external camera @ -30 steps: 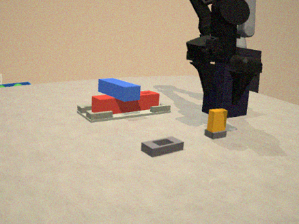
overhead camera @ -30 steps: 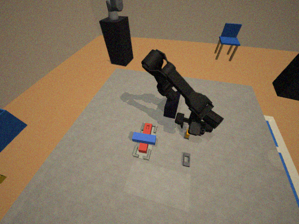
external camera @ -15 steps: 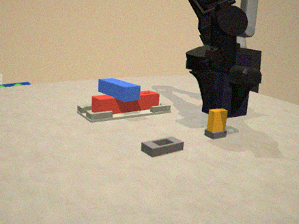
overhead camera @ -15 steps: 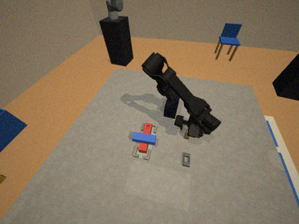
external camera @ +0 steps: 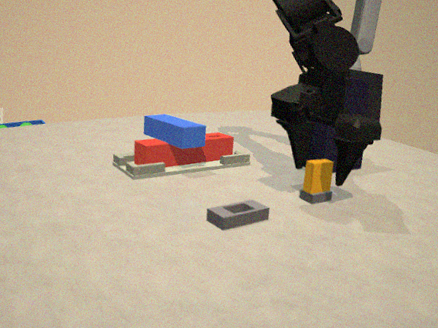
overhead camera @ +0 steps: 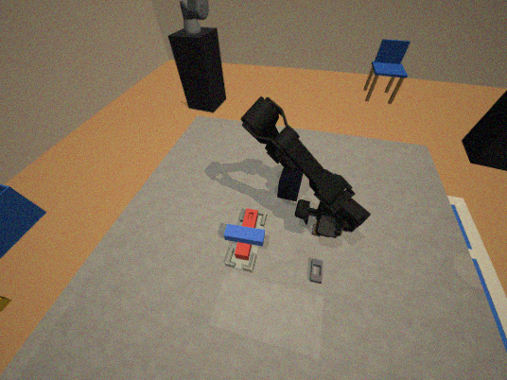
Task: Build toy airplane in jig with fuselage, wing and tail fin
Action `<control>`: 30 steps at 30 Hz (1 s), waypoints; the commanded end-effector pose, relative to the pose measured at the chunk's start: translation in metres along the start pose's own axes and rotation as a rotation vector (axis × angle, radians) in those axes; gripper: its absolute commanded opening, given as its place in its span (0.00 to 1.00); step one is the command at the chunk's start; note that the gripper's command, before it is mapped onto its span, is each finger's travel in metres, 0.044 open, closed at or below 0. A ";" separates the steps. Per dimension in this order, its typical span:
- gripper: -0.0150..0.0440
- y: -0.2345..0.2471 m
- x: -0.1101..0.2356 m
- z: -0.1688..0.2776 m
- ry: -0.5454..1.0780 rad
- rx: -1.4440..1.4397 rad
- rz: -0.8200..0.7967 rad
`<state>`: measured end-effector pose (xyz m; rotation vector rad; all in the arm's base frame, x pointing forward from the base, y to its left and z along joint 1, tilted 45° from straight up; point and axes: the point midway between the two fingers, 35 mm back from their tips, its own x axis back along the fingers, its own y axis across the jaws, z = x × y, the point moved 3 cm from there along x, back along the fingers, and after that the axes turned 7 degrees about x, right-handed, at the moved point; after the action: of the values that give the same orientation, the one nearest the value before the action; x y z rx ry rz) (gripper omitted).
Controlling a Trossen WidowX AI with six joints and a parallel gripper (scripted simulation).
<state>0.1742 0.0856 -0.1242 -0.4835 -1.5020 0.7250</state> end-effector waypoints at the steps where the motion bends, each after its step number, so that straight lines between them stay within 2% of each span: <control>1: 1.00 -0.002 -0.009 0.003 0.004 0.008 0.009; 7: 1.00 -0.003 -0.016 0.004 0.005 0.008 0.010; 22: 0.33 -0.003 -0.016 0.004 0.005 0.008 0.010; 30: 0.25 -0.003 -0.015 0.004 0.004 0.008 0.010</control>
<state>0.1720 0.0729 -0.1335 -0.4883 -1.4938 0.7319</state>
